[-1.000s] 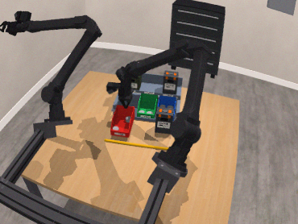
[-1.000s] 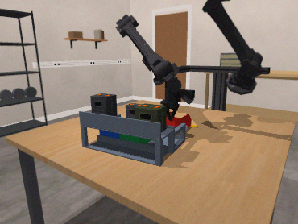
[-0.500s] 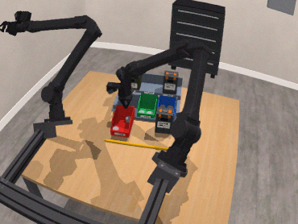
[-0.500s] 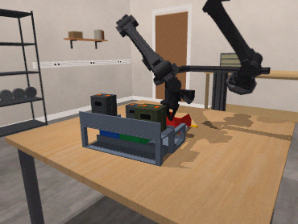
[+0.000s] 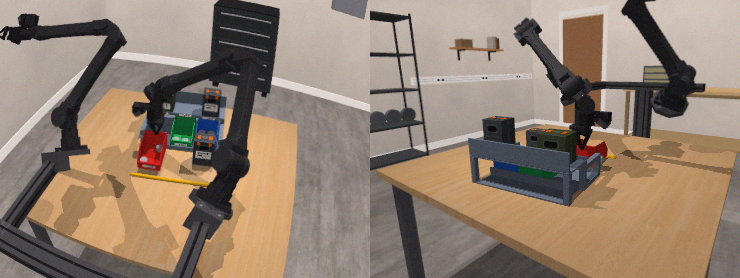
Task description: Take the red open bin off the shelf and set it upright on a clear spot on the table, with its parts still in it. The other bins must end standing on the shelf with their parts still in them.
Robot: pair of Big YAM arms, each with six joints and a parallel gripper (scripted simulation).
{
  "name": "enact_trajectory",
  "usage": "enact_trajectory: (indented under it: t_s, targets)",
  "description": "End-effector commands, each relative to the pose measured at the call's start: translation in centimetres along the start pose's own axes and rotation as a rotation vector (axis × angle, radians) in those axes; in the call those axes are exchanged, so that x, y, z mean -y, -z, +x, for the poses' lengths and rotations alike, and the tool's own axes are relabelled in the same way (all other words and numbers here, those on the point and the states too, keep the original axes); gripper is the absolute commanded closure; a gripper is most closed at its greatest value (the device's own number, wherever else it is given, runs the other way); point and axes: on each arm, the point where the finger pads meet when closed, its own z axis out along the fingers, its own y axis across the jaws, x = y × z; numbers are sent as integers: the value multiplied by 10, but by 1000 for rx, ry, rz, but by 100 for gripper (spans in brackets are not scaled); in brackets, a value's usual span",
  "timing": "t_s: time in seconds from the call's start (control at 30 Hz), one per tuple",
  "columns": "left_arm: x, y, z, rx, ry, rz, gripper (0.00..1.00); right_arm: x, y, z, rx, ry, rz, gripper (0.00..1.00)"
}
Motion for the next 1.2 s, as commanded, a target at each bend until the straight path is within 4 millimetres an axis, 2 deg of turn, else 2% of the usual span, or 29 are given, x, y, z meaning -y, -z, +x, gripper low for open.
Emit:
enact_trajectory:
  t_s: [0.0, 1.17]
  targets:
    - [-5, 4, -40, 51, 5, -8, 0, 28, 45, -16, 62, -22, 78, 100]
    - [-5, 4, -40, 51, 5, -8, 0, 29, 40, -17, 63, -16, 80, 100]
